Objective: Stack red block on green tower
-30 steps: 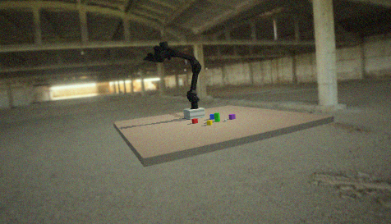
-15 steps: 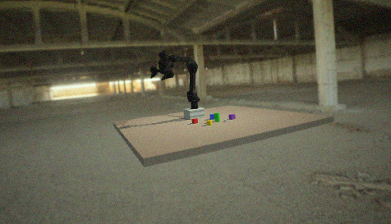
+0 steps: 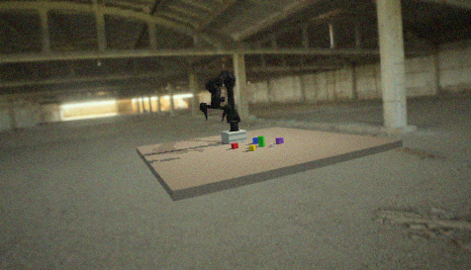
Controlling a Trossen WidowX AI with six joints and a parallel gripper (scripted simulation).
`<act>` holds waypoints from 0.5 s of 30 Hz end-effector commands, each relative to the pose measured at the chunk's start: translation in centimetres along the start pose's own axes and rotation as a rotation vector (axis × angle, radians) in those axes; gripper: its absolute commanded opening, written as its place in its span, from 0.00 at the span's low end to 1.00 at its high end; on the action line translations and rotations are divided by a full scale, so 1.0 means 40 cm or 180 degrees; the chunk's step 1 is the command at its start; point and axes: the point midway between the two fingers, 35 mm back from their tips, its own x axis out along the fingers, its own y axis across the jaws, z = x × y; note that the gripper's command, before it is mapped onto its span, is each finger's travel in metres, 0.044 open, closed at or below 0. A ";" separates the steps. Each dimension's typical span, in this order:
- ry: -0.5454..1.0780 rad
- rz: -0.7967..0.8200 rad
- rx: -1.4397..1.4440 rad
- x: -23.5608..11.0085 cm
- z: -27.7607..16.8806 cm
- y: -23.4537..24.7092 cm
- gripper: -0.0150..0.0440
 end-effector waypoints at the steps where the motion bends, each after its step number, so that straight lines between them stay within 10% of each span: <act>1: 0.0446 0.0346 -0.0474 0.068 -0.058 0.130 1.00; 15: 0.1118 0.0811 -0.1244 0.120 -0.188 0.308 1.00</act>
